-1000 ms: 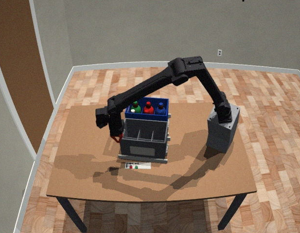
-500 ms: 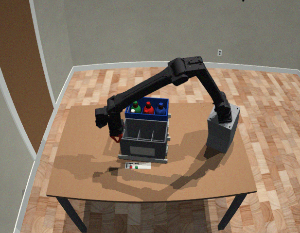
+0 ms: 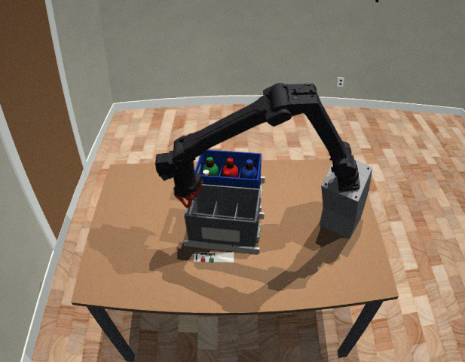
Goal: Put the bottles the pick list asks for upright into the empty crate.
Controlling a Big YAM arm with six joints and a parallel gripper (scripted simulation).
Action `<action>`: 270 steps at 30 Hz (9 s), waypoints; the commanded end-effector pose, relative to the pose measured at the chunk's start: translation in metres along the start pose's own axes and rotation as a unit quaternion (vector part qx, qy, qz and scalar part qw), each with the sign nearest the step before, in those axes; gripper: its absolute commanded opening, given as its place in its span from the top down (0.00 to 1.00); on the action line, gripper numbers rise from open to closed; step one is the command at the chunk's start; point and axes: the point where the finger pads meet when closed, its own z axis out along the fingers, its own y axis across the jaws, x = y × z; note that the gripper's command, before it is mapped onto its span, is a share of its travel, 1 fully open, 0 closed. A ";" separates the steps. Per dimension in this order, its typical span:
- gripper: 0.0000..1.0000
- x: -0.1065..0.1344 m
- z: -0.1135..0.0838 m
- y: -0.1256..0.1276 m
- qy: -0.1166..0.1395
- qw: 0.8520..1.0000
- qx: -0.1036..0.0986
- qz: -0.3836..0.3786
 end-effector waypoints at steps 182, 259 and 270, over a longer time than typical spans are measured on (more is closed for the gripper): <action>0.39 0.011 0.016 -0.285 -0.011 0.979 -0.003 0.205; 0.39 0.005 0.004 -0.300 -0.031 0.870 0.019 -0.491; 0.39 0.017 0.044 -0.292 -0.010 0.873 0.002 -0.488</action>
